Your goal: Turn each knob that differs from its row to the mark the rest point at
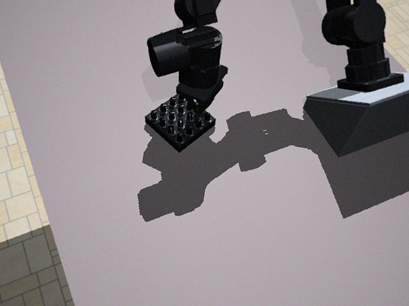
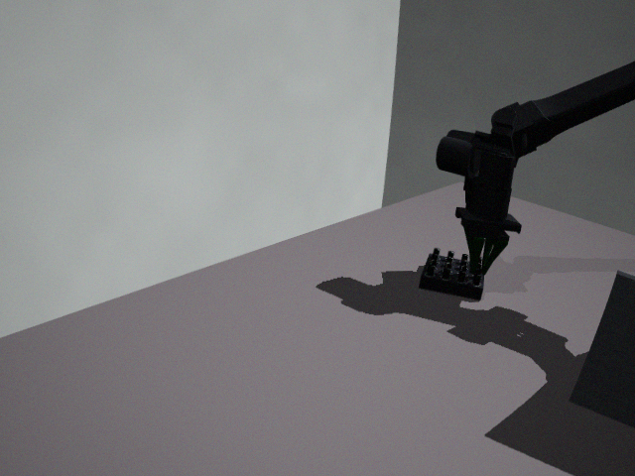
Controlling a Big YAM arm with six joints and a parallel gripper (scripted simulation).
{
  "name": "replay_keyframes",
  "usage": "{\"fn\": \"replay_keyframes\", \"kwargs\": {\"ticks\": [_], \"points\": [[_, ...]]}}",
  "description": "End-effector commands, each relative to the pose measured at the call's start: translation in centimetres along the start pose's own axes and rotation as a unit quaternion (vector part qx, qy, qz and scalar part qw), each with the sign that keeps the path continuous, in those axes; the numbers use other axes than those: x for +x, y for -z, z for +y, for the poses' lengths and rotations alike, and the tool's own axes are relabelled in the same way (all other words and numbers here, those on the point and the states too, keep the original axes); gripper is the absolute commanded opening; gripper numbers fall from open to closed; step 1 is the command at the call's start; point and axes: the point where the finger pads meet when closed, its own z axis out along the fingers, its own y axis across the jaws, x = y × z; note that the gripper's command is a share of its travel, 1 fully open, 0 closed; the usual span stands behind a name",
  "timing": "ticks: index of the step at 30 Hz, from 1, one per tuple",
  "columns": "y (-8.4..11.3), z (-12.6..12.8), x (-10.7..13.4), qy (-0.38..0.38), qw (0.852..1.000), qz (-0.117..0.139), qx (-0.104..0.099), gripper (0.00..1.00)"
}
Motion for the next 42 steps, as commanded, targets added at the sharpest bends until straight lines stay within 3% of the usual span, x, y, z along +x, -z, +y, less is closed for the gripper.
{"fn": "replay_keyframes", "kwargs": {"ticks": [1,5,6,42], "points": [[0.03,0.71,-0.39,0.001,1.000,-0.006,-0.004,0.18],[0.03,0.71,-0.39,0.001,1.000,-0.006,-0.004,0.18],[0.03,0.71,-0.39,0.001,1.000,-0.006,-0.004,0.08],[0.02,0.72,-0.37,0.006,1.000,-0.006,-0.004,0.08]]}}
